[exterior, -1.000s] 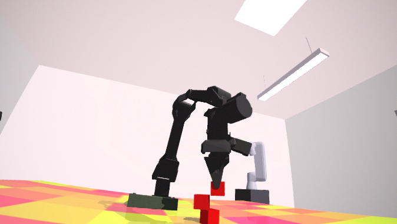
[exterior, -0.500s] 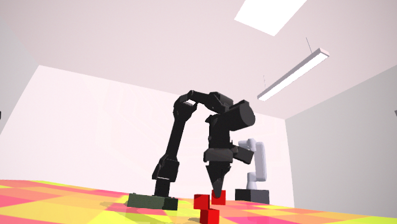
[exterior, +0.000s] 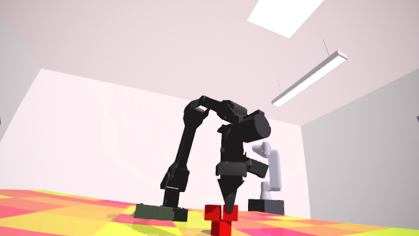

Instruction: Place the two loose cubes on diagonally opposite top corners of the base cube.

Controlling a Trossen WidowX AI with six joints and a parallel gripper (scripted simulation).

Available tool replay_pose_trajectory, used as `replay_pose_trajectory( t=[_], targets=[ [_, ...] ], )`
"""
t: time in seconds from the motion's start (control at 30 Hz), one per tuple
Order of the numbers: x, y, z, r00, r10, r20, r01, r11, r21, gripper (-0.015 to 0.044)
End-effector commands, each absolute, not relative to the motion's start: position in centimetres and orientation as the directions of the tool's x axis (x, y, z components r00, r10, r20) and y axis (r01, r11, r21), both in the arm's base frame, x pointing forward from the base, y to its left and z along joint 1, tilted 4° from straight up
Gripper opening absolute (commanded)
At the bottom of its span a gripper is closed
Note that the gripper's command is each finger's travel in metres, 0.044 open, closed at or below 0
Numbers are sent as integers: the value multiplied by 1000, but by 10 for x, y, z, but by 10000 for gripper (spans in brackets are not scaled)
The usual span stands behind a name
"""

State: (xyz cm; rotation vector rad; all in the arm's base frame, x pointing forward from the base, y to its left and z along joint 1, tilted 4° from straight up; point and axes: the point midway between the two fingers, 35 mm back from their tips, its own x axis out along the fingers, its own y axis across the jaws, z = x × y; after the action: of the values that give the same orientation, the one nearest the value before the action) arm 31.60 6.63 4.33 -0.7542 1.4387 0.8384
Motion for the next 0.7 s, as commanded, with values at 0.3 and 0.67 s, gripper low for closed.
replay_pose_trajectory(
  t=[0.3,0.67],
  targets=[
    [316,66,42,-39,31,-999,-852,522,49,105],
    [316,66,44,-40,32,-999,-852,522,50,205]
  ],
)
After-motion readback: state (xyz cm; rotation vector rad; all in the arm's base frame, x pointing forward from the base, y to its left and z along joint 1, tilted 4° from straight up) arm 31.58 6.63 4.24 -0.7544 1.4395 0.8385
